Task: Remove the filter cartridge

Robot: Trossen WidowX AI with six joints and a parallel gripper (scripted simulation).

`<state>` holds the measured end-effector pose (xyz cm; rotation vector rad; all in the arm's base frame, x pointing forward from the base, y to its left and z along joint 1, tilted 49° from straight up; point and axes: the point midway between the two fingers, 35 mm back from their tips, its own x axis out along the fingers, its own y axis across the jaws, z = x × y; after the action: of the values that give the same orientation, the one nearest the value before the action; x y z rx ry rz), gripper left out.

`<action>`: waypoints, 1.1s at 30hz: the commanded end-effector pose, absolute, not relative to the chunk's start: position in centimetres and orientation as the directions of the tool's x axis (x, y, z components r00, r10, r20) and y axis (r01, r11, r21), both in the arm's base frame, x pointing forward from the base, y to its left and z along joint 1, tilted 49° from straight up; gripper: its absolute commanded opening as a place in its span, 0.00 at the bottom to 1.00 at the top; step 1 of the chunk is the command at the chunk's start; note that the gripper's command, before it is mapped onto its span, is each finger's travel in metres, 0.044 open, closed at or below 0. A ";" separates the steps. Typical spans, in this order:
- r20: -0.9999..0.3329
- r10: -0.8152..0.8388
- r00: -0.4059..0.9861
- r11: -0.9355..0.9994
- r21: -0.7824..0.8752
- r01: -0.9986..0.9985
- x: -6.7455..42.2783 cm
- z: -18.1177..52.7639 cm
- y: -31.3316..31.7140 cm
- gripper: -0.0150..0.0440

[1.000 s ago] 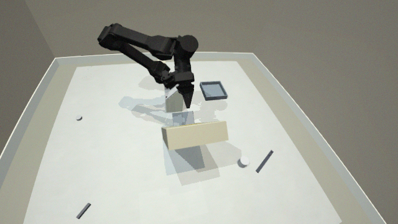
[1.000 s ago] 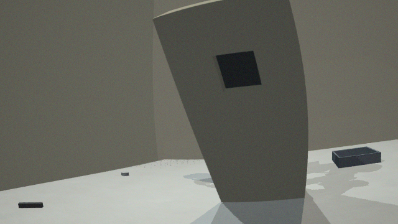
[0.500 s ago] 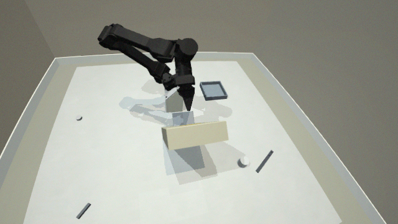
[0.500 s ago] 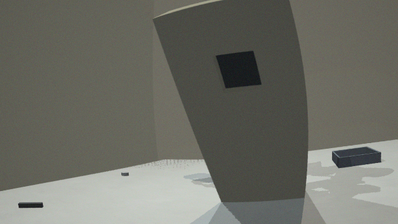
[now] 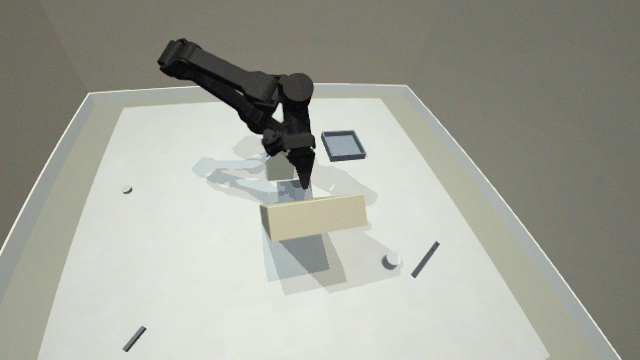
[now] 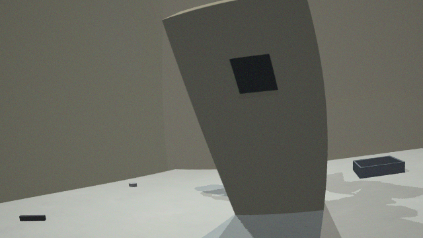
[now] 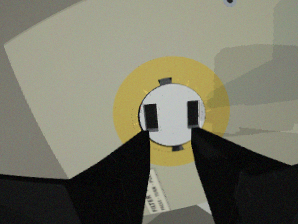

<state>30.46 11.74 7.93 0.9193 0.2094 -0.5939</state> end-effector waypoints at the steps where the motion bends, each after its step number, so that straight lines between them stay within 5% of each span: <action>1: -0.419 -0.392 0.819 0.470 0.675 0.570 30.9 7.4 11.4 0.45; 33: -0.412 -0.392 0.823 0.473 0.676 0.564 31.9 6.9 10.7 0.45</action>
<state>31.91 10.66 6.94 0.9104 0.2044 -0.5918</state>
